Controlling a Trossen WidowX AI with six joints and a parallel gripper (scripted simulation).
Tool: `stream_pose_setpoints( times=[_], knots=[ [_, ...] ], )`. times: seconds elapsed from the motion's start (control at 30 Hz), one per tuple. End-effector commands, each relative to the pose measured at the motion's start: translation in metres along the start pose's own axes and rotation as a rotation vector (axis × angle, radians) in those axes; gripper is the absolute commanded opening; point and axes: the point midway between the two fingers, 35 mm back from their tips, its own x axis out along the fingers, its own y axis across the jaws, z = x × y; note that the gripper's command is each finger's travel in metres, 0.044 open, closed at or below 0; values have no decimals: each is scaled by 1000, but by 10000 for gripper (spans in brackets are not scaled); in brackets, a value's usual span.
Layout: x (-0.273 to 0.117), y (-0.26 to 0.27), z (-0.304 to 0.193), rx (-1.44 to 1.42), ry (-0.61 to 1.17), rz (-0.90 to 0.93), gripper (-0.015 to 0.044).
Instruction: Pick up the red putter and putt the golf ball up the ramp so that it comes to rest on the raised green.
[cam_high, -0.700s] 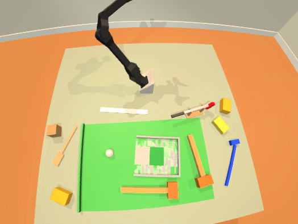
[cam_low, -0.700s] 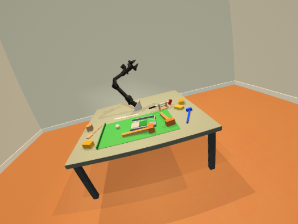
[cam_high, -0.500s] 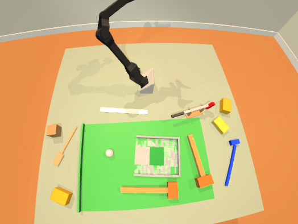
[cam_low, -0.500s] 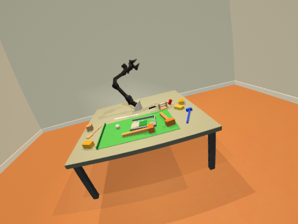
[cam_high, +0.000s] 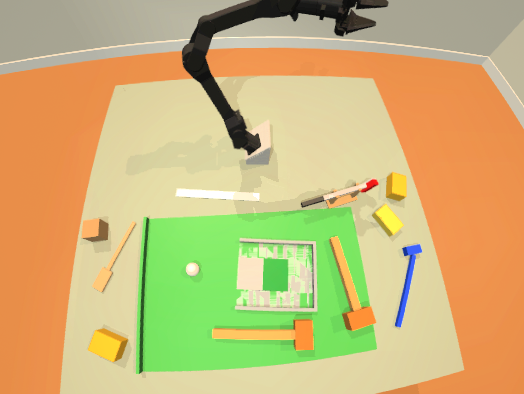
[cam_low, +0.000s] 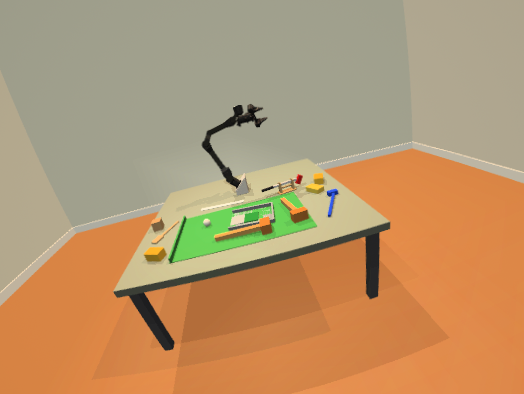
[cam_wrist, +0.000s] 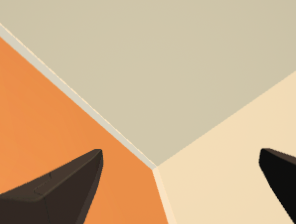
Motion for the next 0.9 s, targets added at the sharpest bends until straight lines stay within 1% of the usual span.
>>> stream_pose_setpoints(
  times=[0.0, 0.2, 0.33, 0.43, 0.63, 0.77, 0.87],
  knots=[
    [31, -4, -59, -15, 146, 64, 440],
    [63, -3, -162, 0, 378, 198, 440],
    [71, 4, -233, 32, 525, 310, 440],
    [70, 14, -287, 69, 631, 409, 440],
    [47, 43, -383, 175, 812, 632, 440],
    [18, 70, -440, 280, 911, 812, 440],
    [-9, 92, -473, 373, 964, 953, 440]
  ],
)
